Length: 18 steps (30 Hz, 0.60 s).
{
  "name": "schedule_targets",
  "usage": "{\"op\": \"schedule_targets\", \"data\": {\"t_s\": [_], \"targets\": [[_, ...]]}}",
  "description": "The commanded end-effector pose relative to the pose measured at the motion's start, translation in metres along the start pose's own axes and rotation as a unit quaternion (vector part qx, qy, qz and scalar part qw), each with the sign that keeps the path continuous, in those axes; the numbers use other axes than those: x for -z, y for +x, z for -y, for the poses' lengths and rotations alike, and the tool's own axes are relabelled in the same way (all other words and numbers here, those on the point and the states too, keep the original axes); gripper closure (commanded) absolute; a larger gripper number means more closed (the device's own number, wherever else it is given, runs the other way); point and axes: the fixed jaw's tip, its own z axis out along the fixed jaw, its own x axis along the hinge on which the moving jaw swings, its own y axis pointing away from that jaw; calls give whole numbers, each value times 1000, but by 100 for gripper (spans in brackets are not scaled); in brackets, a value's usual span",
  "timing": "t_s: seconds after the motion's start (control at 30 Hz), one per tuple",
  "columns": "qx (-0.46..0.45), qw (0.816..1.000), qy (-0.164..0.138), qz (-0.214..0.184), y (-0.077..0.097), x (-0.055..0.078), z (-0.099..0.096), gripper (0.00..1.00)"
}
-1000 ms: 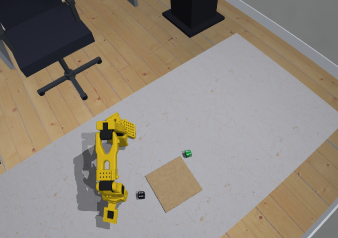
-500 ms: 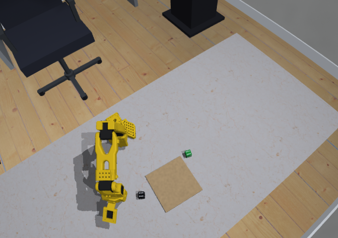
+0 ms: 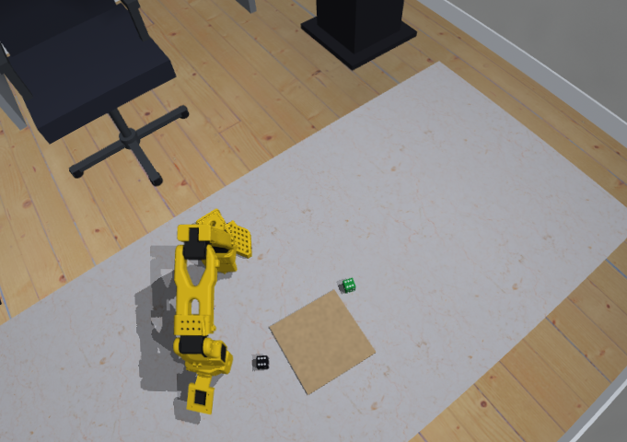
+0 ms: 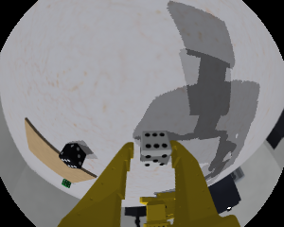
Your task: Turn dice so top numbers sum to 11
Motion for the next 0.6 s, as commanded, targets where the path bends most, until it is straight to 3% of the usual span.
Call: {"op": "schedule_targets", "data": {"t_s": [0.0,0.57], "targets": [[0,1000,-4,19,-5,5,2,87],[0,1000,-4,19,-5,5,5,91]]}}
